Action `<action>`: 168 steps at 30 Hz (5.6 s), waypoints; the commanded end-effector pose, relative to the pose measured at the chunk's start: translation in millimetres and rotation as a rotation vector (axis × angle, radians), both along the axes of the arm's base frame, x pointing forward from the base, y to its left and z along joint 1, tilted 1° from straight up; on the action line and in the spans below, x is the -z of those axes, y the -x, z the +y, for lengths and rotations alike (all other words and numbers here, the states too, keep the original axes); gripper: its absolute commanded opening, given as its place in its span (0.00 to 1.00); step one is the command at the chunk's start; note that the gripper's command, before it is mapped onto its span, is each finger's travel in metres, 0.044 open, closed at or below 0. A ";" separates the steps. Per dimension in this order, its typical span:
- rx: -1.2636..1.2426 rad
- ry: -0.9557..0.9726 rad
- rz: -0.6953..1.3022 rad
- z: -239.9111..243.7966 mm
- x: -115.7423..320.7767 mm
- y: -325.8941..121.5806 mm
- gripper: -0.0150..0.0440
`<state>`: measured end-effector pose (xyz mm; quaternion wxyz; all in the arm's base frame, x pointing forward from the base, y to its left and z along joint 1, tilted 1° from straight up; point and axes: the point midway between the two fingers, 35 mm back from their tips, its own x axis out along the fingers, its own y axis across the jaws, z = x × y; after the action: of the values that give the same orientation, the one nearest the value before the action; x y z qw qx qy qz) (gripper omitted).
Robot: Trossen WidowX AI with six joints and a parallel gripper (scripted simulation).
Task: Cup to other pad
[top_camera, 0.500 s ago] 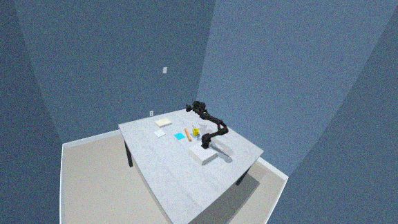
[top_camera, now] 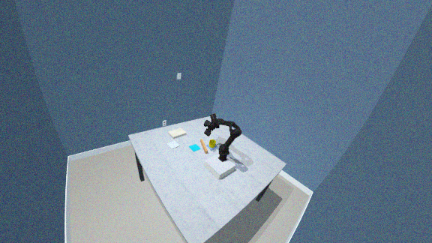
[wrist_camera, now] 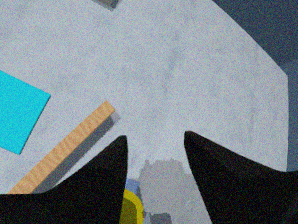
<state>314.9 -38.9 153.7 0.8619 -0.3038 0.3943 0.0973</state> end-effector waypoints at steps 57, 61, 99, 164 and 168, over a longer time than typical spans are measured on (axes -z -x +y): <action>-0.458 0.122 0.702 -29.8 137.9 78.1 0.54; -0.455 0.117 0.697 -29.3 135.9 76.7 0.53; -0.457 0.121 0.701 -28.8 91.1 77.0 0.25; -0.460 0.117 0.699 38.8 74.5 57.3 0.25; -0.460 0.116 0.698 46.3 74.3 55.0 0.25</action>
<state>256.9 2.7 78.3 0.6133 -0.3795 0.5889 0.3648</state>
